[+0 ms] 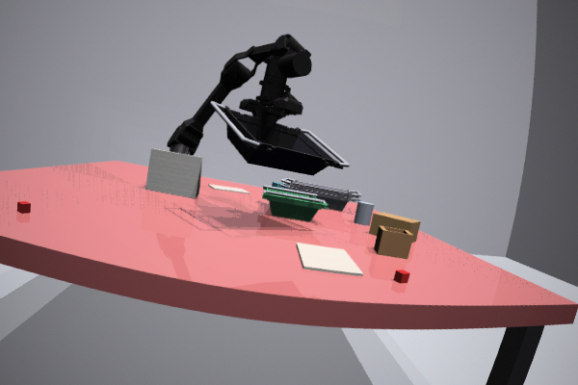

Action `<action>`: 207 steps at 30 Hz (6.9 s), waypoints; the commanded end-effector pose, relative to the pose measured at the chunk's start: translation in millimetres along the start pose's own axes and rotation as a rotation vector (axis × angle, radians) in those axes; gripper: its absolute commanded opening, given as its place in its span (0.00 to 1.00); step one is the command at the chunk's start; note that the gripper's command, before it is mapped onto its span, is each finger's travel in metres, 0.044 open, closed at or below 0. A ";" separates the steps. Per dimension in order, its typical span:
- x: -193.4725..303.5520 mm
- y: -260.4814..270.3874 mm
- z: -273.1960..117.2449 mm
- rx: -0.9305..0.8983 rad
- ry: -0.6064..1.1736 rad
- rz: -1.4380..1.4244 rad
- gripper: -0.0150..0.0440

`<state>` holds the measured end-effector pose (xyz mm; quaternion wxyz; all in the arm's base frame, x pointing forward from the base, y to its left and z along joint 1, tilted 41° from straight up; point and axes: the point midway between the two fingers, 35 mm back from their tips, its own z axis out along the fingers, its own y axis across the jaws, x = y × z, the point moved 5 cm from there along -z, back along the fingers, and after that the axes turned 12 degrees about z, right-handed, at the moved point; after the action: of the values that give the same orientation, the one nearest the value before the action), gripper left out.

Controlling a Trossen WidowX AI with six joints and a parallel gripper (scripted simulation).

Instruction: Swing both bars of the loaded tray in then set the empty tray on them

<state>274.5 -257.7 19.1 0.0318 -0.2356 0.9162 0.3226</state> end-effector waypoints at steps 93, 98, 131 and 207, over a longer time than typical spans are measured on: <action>-161.1 156.2 7.2 -0.013 -0.045 -0.910 0.25; -161.1 156.2 7.4 -0.013 -0.045 -0.910 0.25; -163.1 156.8 55.2 -0.013 -0.046 -0.910 0.25; -145.6 167.0 87.3 -0.015 -0.047 -0.910 0.25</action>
<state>323.1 -35.4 79.6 0.1980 -0.6037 0.7190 0.2816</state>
